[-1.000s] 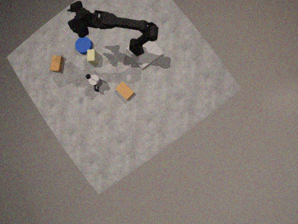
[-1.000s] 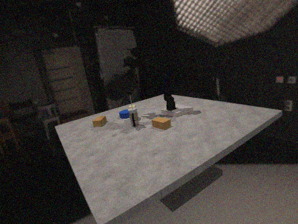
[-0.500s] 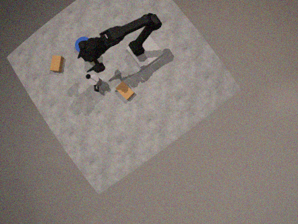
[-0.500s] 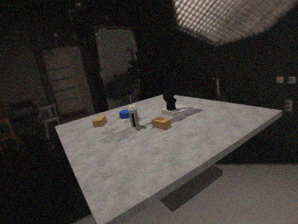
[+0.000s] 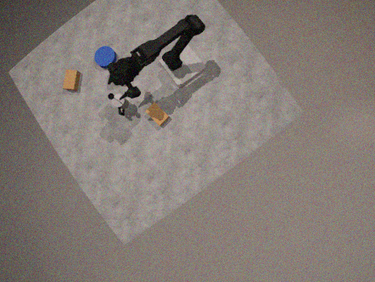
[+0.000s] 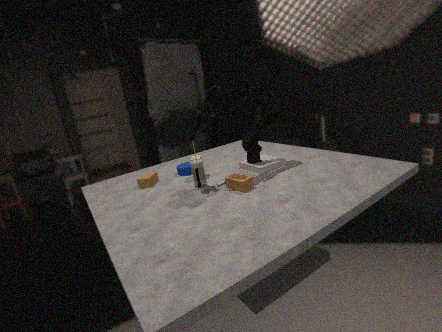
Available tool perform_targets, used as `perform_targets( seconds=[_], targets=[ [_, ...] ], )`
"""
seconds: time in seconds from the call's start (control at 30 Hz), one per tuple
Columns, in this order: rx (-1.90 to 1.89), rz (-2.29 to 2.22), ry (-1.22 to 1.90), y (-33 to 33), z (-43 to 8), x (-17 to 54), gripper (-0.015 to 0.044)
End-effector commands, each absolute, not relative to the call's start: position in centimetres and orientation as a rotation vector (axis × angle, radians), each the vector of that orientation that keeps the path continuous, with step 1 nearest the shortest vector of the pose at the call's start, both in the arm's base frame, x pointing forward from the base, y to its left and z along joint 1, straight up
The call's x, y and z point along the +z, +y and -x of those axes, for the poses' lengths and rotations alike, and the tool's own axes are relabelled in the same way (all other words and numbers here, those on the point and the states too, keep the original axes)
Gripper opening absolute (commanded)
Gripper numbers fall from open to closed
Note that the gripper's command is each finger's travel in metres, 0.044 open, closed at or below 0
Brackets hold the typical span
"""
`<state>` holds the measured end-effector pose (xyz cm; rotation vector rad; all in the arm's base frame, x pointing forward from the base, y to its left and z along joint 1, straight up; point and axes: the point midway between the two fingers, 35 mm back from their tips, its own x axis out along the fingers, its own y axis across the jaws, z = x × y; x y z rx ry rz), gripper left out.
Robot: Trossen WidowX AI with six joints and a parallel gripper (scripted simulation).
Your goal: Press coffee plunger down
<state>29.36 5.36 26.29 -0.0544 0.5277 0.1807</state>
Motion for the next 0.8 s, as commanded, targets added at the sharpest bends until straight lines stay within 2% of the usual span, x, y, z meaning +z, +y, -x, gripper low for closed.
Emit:
perform_targets(
  seconds=[0.0, 0.77],
  targets=[
    [0.183, 0.044, 0.508, 5.4, -29.3, 26.2, 0.0440],
    [0.182, 0.044, 0.505, 6.0, -32.5, 24.5, 0.0440]
  ],
)
